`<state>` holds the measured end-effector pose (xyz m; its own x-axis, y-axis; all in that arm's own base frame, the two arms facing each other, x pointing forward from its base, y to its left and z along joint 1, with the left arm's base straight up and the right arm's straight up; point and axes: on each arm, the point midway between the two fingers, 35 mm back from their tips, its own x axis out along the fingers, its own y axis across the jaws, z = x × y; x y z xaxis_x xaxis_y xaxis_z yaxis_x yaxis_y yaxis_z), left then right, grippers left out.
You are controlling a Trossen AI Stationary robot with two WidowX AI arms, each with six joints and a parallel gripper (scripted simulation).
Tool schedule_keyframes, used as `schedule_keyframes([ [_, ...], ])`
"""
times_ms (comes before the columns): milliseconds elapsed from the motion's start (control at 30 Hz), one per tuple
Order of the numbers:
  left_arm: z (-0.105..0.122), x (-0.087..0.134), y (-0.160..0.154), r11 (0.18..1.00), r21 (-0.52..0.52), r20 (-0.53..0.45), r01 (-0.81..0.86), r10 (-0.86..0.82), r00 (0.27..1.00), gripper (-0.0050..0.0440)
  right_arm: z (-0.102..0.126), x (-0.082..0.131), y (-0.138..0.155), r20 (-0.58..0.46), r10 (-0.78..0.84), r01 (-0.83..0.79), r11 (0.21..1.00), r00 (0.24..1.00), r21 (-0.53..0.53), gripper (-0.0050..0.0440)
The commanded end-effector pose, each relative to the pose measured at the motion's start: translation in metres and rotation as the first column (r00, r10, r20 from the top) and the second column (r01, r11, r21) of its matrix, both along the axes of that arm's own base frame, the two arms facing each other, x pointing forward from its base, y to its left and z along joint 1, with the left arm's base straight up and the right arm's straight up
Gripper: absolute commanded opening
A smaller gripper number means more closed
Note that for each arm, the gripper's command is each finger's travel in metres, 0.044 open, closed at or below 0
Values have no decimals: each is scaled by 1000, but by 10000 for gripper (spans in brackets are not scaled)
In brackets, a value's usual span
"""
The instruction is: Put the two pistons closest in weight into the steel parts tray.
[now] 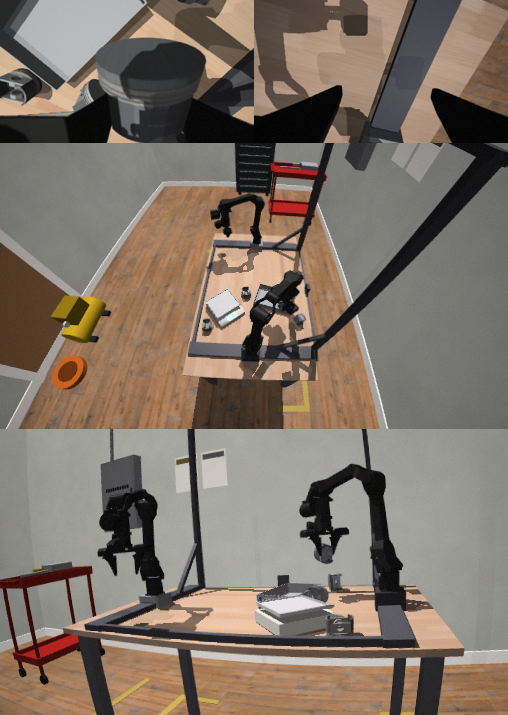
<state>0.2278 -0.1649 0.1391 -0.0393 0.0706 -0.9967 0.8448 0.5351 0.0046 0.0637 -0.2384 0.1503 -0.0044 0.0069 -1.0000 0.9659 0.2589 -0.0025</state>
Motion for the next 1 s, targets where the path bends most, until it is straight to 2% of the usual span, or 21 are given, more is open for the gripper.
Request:
schedule_keyframes([
  [0, 11, 4, -5, 994, -8, 24, 110, -110, 994, 158, 8, 1, -5, 11, -1, 1, 1000, 1000, -30, 400],
  [333, 11, 4, -5, 931, 24, -12, 364, -364, 931, 158, 8, 1, -5, 11, -1, 1, 1000, 1000, -30, 400],
  [400, 11, 4, -5, 931, 24, -12, 364, -364, 931, 158, 8, 1, -5, 11, -1, 1, 1000, 1000, -30, 400],
  [633, 11, 4, -5, 848, 41, -42, 528, -527, 849, 158, 8, 1, -5, 11, -1, 1, 1000, 1000, -30, 400],
  [900, 12, 4, -5, 718, 53, -77, 694, -690, 720, 158, 8, 1, -5, 11, -1, 1, 1000, 1000, -30, 400],
  [967, 12, 4, -5, 718, 53, -77, 694, -690, 720, 158, 8, 1, -5, 11, -1, 1, 1000, 1000, -30, 400],
])
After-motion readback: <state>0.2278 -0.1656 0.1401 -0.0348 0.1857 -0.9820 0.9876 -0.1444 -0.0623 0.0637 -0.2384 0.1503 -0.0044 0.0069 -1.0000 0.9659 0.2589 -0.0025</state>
